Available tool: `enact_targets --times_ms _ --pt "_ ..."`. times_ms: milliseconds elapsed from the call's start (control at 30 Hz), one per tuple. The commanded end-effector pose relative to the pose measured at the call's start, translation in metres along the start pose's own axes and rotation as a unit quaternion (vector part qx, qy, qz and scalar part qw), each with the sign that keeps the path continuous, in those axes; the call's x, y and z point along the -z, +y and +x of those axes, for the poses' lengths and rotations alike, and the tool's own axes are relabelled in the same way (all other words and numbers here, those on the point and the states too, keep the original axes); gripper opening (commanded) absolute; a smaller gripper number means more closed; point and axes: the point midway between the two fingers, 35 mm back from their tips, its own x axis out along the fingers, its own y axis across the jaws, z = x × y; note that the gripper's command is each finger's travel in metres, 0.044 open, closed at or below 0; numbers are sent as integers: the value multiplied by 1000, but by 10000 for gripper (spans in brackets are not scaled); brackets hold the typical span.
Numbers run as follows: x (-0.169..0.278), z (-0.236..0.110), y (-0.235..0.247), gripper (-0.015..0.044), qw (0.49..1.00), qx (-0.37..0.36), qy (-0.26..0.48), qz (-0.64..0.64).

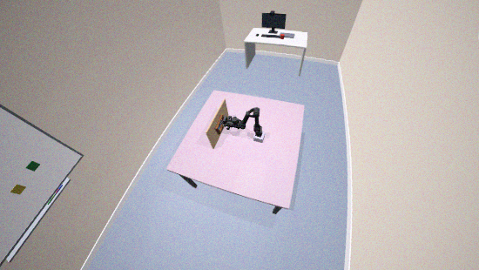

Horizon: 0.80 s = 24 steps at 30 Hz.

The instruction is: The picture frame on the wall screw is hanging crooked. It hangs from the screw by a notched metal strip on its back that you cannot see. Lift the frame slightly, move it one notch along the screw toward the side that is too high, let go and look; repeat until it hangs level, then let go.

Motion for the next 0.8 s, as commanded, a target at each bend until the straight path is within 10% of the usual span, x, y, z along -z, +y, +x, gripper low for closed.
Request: enact_targets --times_ms 0,767 --pt "-1 0 5 0 1000 -8 1 3" --pt "-6 0 5 0 1000 -8 0 2"
